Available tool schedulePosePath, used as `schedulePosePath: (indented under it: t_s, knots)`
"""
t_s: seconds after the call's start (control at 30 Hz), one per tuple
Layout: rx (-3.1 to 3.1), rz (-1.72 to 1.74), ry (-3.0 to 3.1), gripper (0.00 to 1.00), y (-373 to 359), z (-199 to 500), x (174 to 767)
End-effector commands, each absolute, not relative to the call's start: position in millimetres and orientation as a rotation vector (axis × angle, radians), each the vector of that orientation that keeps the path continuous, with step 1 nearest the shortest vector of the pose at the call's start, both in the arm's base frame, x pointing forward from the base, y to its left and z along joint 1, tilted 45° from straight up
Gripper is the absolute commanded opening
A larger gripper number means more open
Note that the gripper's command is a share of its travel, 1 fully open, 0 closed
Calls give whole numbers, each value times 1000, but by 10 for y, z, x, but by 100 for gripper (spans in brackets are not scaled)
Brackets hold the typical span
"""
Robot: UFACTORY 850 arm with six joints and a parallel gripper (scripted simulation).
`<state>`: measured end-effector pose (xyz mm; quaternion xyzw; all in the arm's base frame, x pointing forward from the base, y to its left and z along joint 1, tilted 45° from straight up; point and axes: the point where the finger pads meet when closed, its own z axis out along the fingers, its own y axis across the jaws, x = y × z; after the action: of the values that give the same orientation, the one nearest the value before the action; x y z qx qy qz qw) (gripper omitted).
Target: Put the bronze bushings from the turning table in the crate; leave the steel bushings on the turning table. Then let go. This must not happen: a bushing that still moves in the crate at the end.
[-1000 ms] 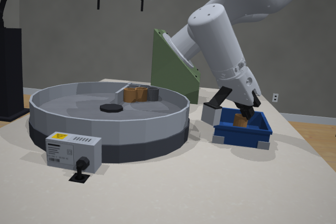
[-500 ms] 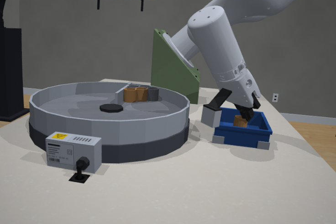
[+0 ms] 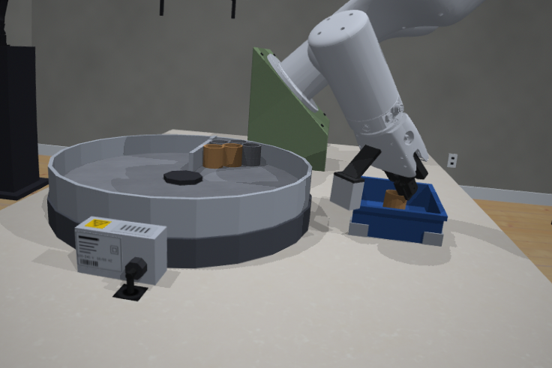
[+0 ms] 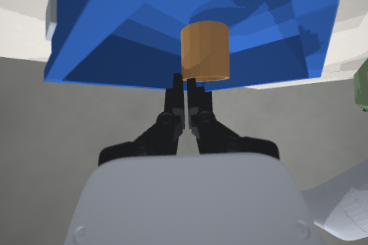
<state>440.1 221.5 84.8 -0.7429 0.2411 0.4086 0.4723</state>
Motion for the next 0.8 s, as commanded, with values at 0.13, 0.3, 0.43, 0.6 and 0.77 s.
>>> schedulePosePath:
  t_s: [0.13, 0.3, 0.43, 0.6, 0.77]
  knots:
    - [-1819, 999, 590, 0, 2226, 838, 4407]
    - [-1819, 999, 590, 0, 2238, 826, 4409]
    - [-1819, 999, 590, 0, 2245, 819, 4409]
    - [-1819, 999, 590, 0, 2248, 816, 4410]
    - [-1819, 999, 590, 0, 2249, 815, 4410]
